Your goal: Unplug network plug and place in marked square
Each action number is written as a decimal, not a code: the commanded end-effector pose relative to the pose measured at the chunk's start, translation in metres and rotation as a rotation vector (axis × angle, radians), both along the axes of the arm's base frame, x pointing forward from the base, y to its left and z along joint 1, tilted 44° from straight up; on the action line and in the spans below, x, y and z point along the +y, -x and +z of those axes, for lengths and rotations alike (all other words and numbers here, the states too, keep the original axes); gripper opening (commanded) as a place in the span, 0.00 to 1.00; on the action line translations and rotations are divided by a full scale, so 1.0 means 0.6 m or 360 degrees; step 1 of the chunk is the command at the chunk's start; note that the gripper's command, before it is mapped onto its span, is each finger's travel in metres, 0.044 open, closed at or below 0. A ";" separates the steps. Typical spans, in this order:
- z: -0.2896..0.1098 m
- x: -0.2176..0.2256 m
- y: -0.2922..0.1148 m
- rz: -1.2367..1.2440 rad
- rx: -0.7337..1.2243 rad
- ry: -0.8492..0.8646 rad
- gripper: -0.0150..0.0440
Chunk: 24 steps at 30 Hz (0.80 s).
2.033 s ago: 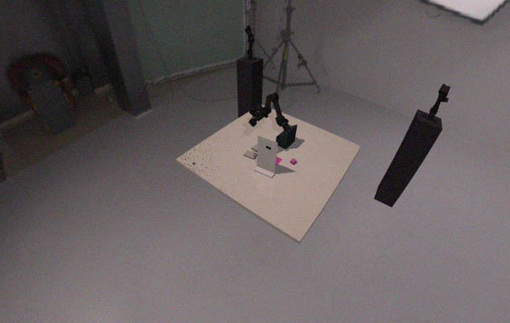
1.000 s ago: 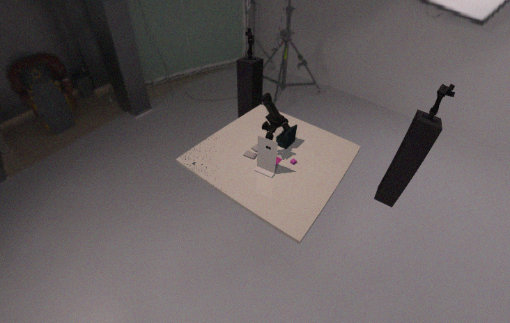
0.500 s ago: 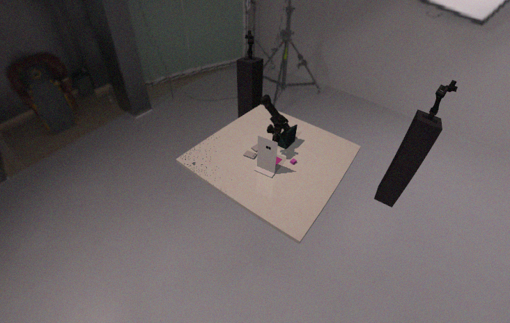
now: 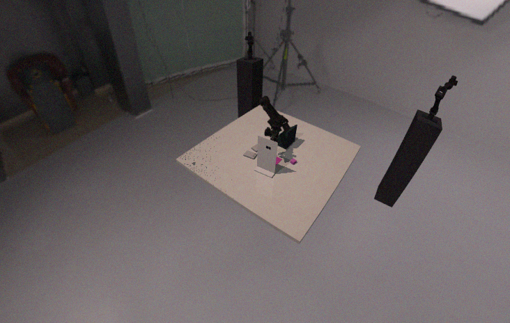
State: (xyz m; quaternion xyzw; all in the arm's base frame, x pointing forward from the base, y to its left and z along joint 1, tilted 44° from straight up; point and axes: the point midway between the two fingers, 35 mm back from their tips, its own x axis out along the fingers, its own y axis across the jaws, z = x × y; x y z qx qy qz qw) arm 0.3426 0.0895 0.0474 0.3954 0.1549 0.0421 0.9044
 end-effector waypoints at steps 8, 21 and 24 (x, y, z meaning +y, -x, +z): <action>-0.006 0.001 -0.028 0.0009 0.0009 0.0011 0.52; -0.008 0.002 -0.061 0.0009 0.0008 0.0011 0.52; -0.009 0.002 -0.068 0.0009 0.0007 0.0011 0.52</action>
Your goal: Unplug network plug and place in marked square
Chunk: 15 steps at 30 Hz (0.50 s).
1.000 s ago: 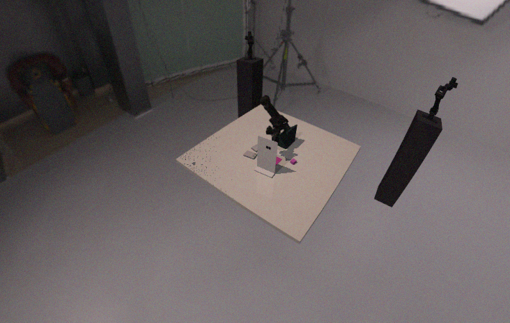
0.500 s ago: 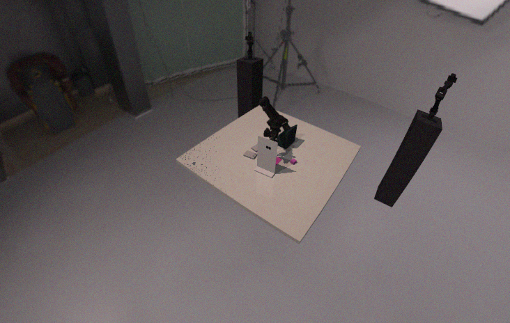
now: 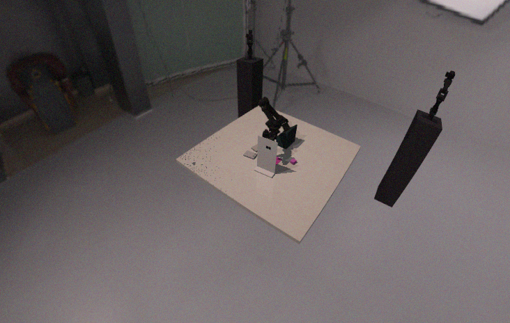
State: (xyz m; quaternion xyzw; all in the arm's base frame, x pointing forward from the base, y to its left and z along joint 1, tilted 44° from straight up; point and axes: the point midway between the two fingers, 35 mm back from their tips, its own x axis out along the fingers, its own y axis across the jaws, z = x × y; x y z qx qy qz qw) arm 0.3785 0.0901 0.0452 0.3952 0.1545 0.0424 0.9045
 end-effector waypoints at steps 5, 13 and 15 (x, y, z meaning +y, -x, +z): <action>-0.006 0.001 -0.021 0.0009 0.0008 0.0011 0.52; -0.007 0.001 -0.041 0.0009 0.0007 0.0011 0.52; -0.007 0.001 -0.046 0.0009 0.0007 0.0011 0.52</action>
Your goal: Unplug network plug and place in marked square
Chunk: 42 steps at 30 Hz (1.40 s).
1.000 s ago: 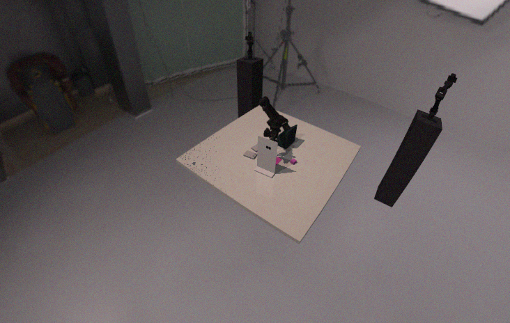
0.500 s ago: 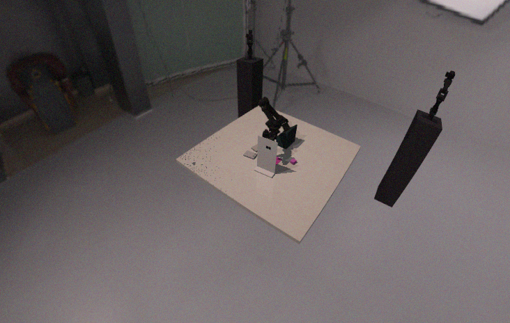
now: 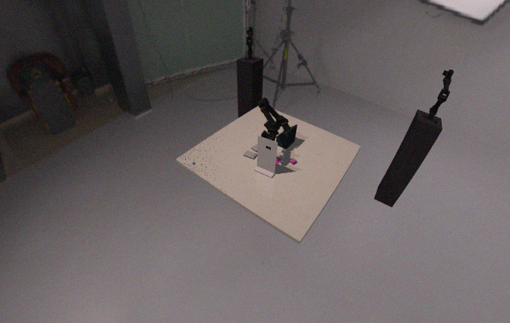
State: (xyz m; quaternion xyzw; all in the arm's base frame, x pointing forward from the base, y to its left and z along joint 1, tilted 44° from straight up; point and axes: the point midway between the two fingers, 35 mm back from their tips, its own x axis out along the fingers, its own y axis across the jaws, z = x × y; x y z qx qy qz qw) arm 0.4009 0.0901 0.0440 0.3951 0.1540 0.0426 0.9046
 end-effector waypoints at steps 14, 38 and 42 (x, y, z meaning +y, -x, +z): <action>-0.006 0.000 -0.020 0.0009 0.0008 0.0011 0.33; -0.004 -0.001 -0.007 0.0009 0.0009 0.0011 0.25; -0.003 -0.001 -0.003 0.0009 0.0009 0.0011 0.25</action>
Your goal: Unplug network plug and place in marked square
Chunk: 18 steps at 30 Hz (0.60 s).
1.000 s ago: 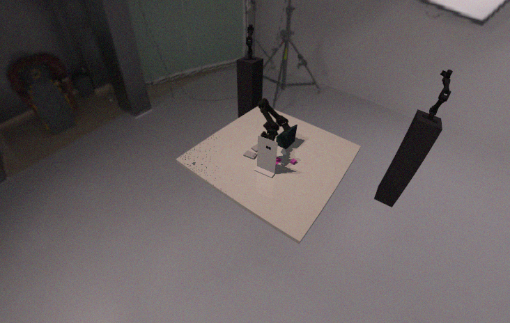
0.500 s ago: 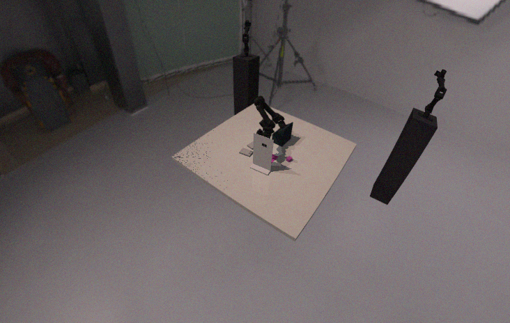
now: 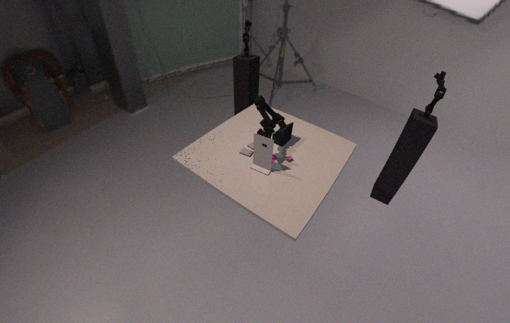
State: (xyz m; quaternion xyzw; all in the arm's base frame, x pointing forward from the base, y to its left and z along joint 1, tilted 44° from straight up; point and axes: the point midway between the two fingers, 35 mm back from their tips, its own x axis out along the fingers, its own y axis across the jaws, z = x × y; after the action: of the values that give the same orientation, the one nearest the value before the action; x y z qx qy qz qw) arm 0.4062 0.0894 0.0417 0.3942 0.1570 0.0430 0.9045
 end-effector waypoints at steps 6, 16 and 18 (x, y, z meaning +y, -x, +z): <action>0.001 0.000 0.012 0.0003 0.0001 0.0008 0.25; 0.001 0.000 0.022 0.0003 0.0002 0.0008 0.25; 0.001 0.000 0.024 0.0003 0.0002 0.0008 0.25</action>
State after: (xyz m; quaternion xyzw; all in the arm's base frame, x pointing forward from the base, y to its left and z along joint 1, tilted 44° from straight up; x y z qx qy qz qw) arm 0.3939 0.0898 0.0405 0.3927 0.1611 0.0435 0.9044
